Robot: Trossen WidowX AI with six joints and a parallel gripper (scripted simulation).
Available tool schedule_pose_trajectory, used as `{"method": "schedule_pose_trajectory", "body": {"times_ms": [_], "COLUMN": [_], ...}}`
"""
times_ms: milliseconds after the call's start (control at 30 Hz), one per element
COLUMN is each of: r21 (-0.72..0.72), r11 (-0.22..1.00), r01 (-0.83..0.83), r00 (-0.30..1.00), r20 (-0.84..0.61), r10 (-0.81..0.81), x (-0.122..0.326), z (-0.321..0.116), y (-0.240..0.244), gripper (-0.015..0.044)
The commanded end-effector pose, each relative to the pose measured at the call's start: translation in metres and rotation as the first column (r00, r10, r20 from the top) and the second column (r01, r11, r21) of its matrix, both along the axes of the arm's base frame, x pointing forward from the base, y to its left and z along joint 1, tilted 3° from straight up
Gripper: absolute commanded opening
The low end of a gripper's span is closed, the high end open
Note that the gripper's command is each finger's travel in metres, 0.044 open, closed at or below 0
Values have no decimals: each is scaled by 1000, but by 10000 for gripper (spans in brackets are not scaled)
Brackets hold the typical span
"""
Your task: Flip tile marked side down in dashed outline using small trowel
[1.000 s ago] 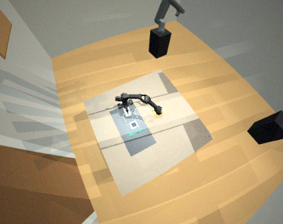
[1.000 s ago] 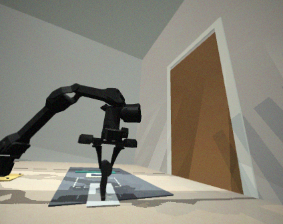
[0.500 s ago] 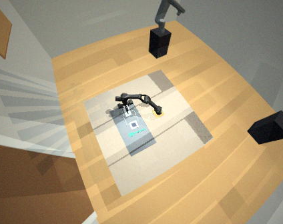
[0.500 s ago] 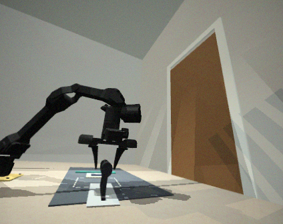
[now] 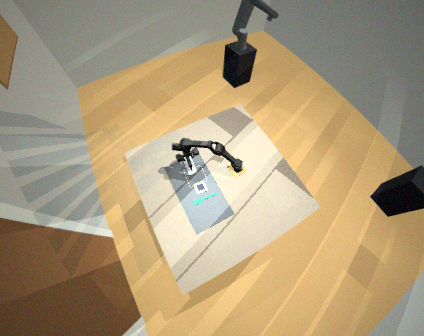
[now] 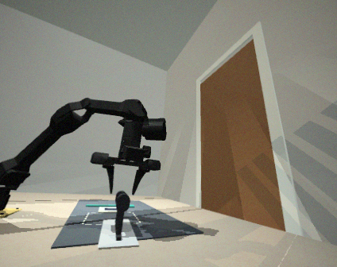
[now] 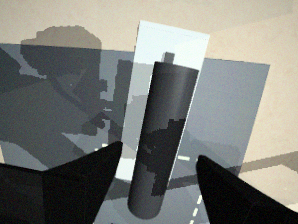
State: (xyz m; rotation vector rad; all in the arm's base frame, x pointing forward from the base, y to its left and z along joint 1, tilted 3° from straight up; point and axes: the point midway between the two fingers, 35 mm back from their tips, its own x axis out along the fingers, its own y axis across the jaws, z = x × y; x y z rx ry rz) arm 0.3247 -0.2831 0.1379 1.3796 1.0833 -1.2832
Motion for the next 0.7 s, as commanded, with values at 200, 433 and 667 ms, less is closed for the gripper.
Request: {"method": "schedule_pose_trajectory", "body": {"times_ms": [200, 433, 667], "r21": [-17, -31, -79], "r11": [1000, 995, 954], "r01": [1, -97, -289], "r00": [1000, 994, 950], "r20": [18, 49, 102], "r10": [-1, 98, 296], "x": [-1, -1, 0], "z": [28, 31, 27], "y": [-1, -4, -10], "gripper": [300, 300, 300]}}
